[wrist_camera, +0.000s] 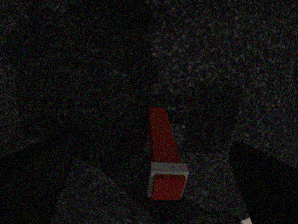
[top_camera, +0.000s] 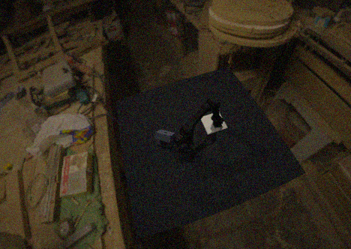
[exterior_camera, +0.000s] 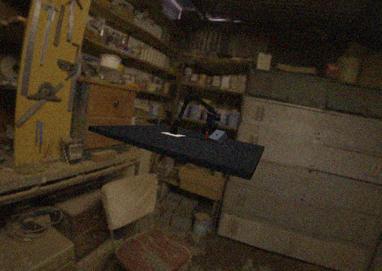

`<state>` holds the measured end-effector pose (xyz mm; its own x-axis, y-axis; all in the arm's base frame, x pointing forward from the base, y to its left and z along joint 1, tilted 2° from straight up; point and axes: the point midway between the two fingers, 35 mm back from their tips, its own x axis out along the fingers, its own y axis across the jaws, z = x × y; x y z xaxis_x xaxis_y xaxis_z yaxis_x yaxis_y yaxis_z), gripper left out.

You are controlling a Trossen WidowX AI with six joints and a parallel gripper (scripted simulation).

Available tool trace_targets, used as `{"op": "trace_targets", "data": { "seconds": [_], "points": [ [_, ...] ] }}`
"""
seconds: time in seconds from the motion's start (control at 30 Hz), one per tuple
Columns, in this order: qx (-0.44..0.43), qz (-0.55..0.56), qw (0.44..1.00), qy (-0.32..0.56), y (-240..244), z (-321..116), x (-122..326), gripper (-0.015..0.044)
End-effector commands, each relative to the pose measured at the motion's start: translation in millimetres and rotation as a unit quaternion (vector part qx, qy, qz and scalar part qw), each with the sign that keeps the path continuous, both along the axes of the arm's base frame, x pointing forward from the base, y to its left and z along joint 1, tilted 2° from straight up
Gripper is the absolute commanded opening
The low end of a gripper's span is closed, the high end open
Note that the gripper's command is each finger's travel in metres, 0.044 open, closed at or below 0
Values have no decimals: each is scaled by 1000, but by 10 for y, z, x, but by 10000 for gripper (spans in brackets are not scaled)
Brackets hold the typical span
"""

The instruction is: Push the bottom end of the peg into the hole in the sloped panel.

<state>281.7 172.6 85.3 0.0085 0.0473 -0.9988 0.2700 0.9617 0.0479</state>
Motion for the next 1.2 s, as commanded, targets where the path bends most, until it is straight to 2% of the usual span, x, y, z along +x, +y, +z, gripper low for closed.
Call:
{"op": "trace_targets", "data": {
  "seconds": [0.0,0.1,0.6,0.83,1.17],
  "points": [
    [-4,-1,1000,1,-15,-71,-16,440],
    [-4,-1,1000,1,-16,-94,-19,440],
    [0,0,1000,1,-2,-57,-8,46],
    [0,0,1000,1,-2,-57,-8,0],
    [-1,0,1000,1,-3,169,5,0]
  ]
}}
